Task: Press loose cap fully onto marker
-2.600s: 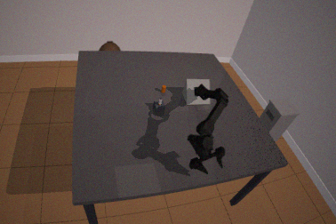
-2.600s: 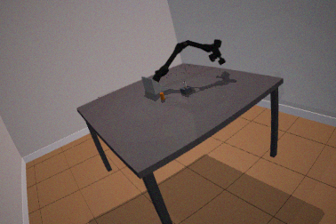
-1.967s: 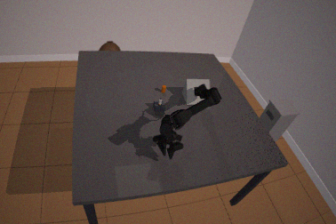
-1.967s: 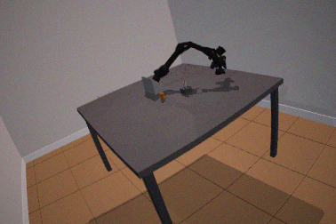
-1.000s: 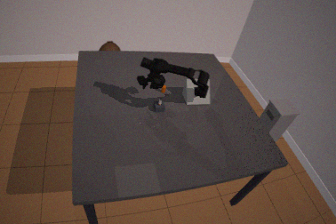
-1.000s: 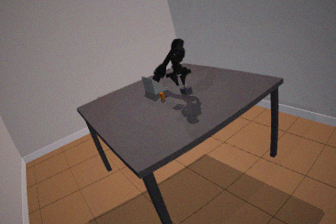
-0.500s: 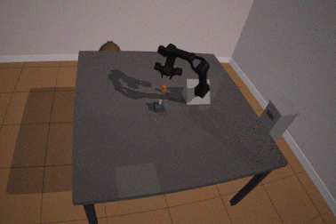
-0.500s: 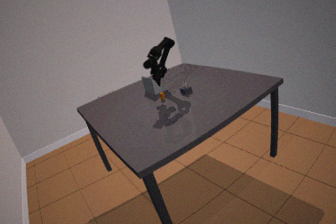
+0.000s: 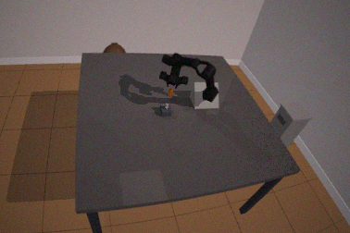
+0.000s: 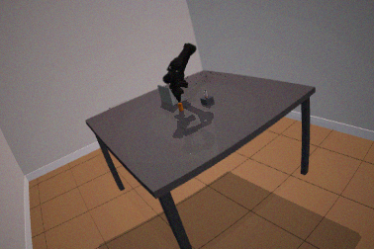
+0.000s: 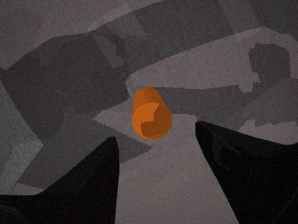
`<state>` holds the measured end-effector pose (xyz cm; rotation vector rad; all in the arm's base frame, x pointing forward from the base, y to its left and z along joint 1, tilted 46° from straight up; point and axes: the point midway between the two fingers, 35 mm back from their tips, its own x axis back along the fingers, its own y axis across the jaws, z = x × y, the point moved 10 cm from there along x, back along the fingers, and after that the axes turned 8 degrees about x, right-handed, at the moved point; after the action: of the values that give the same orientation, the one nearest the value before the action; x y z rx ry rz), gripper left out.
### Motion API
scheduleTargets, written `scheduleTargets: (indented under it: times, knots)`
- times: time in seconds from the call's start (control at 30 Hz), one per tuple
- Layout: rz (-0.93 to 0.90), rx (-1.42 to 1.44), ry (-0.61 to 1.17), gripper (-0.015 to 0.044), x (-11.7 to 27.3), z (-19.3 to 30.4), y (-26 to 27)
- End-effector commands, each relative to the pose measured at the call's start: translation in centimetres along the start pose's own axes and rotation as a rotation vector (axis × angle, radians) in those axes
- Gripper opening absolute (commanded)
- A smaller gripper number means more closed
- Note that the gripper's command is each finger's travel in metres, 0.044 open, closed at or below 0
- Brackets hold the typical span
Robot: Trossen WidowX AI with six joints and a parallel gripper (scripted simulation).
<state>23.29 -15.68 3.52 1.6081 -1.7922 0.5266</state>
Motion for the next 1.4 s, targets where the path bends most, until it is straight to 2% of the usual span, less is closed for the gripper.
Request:
scheduleTargets:
  times: [0.0,1.1,1.23,1.37]
  knots:
    - [0.002,-0.008,-0.004,0.0246,-0.5,0.0,0.1]
    - [0.002,-0.007,-0.007,0.0246,-5.6,-0.1,0.1]
    - [0.002,-0.007,-0.007,0.0141,-5.6,-0.1,0.1]
    - [0.002,-0.007,-0.007,0.0114,-5.6,-0.1,0.1]
